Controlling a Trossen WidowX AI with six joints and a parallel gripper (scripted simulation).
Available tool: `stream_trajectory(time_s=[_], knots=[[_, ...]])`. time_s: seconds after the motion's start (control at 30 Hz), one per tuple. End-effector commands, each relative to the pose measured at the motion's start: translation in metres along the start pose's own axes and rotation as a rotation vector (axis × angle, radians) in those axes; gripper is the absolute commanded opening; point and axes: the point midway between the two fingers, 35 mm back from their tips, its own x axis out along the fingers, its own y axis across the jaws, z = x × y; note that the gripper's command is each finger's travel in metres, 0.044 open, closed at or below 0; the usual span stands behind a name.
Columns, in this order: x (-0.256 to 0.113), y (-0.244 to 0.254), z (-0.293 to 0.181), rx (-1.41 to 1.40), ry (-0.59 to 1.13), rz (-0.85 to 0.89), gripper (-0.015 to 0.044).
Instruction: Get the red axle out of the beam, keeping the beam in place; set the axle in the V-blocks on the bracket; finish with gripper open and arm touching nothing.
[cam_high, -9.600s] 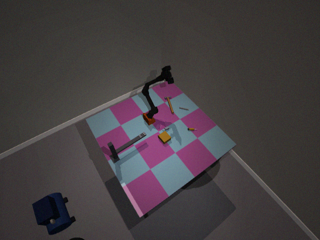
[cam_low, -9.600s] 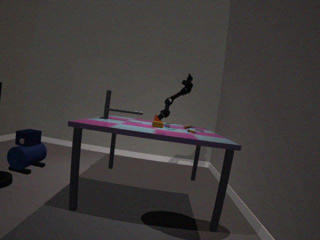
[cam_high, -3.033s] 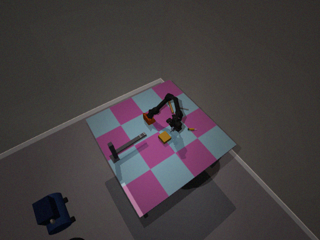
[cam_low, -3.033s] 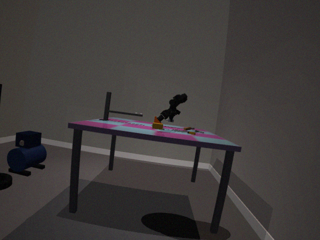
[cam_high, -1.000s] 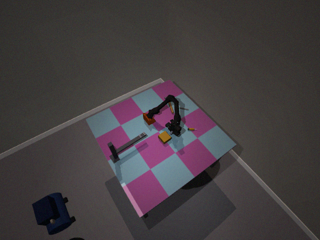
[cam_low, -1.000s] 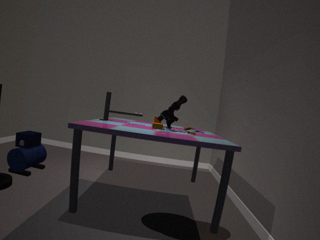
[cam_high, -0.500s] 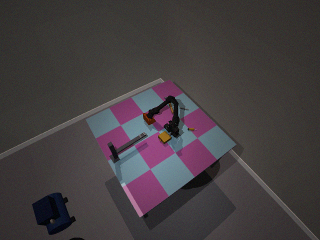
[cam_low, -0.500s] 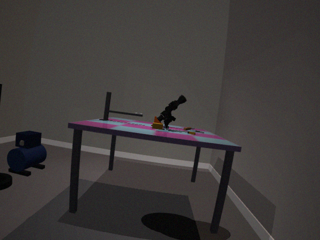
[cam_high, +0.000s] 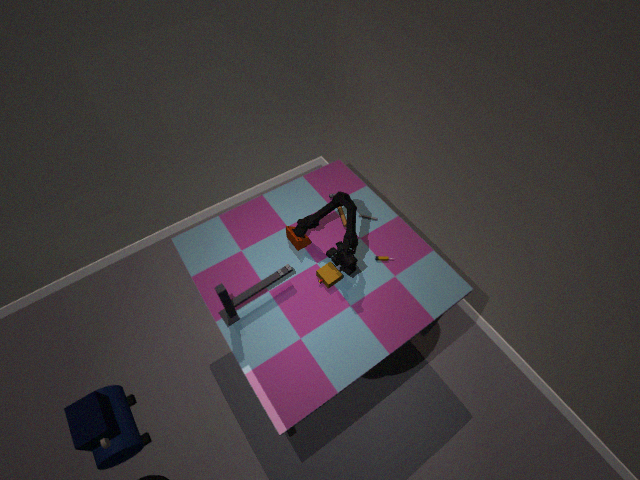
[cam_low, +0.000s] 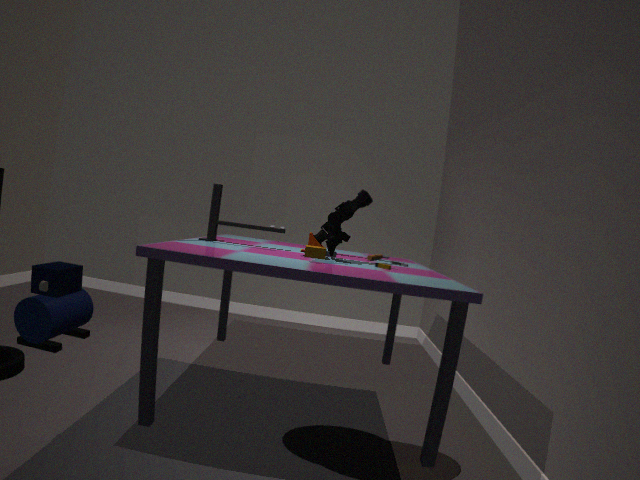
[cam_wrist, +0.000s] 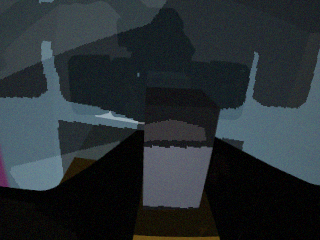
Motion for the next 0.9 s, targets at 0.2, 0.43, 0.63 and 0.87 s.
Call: stream_trajectory(time_s=[0.2, 0.43, 0.63, 0.87], knots=[[0.0, -0.002, 0.013, -0.005, 0.006, -0.001, 0.0], [-0.001, -0.006, 0.056, -0.005, 0.003, -0.002, 0.0], [-0.001, -0.005, 0.057, -0.005, 0.003, -0.002, 0.0], [-0.011, -0.006, 0.056, -0.005, 0.005, -0.002, 0.0]])
